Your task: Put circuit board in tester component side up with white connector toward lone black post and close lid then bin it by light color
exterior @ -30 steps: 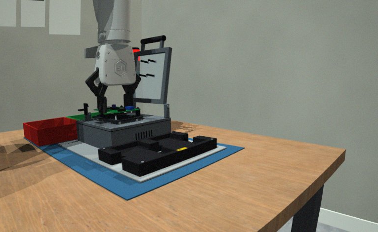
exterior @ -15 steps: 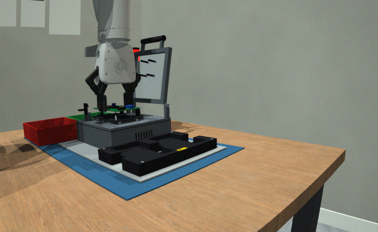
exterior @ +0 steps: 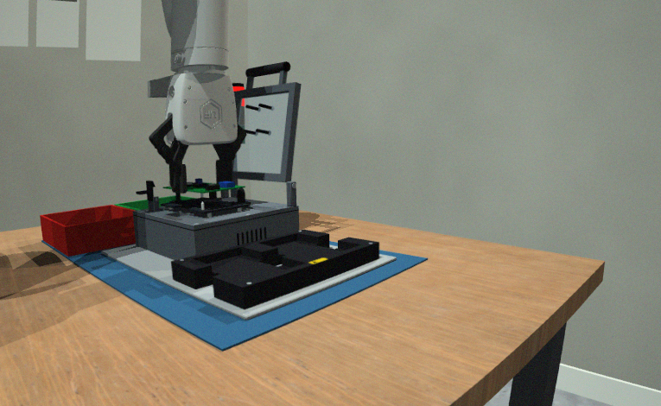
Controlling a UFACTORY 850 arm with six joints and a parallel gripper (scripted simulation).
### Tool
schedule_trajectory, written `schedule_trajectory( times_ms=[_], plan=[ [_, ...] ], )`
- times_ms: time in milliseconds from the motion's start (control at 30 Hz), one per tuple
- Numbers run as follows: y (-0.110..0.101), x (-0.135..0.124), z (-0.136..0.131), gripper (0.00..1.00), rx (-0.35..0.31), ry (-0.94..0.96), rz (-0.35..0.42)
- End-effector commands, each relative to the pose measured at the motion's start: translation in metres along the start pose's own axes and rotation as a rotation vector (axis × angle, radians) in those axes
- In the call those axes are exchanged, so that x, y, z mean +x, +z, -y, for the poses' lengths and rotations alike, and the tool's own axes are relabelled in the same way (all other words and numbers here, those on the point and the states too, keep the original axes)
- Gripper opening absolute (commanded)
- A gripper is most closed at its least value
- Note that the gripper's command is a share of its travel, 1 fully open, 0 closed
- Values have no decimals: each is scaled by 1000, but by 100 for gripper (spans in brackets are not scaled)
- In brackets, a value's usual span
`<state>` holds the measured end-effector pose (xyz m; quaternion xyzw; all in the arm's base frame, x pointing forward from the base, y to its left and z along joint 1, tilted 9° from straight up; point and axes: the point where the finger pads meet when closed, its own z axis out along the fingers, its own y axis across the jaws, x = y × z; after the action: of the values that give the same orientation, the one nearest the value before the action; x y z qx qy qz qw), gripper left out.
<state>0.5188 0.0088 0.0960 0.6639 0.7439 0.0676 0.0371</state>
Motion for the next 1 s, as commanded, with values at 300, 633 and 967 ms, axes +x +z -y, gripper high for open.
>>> schedule_trajectory(
  times_ms=[300, 633, 967],
  plan=[
    [-26, 0, -1, 79, -2, 0, 0],
    [-62, 0, -1, 79, -2, 0, 0],
    [-80, 0, -1, 79, -2, 0, 0]
  ],
)
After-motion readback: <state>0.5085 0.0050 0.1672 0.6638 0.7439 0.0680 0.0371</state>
